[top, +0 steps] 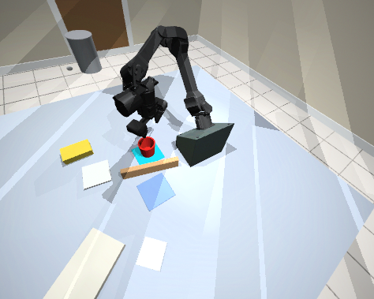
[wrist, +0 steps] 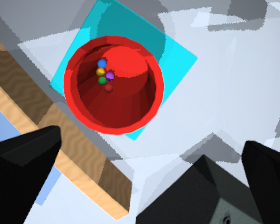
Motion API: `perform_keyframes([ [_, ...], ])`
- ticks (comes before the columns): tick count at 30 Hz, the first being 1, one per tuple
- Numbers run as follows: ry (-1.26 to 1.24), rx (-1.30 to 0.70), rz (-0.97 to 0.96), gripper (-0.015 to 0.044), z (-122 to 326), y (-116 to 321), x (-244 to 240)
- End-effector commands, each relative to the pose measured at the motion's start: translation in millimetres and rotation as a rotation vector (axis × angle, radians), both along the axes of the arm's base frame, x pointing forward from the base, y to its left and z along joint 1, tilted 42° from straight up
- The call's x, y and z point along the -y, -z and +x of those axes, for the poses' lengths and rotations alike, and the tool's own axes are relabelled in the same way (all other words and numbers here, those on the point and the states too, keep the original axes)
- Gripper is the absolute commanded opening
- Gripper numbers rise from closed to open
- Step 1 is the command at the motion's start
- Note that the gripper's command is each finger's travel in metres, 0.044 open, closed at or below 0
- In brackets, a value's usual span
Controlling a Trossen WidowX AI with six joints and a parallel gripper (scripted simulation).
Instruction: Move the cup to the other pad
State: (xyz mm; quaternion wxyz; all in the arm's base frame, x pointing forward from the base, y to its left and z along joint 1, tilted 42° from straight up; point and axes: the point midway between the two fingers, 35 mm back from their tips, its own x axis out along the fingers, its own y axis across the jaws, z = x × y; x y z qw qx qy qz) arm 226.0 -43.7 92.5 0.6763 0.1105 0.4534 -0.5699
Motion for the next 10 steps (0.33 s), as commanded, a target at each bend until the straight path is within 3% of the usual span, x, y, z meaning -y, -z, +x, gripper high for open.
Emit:
perform_keyframes([
  [1,0.005,0.014,0.004,0.0440,1.0,-12.7,-11.4],
  [10,-0.002,0.007,0.001,0.0440,0.6,-10.9,-10.4],
])
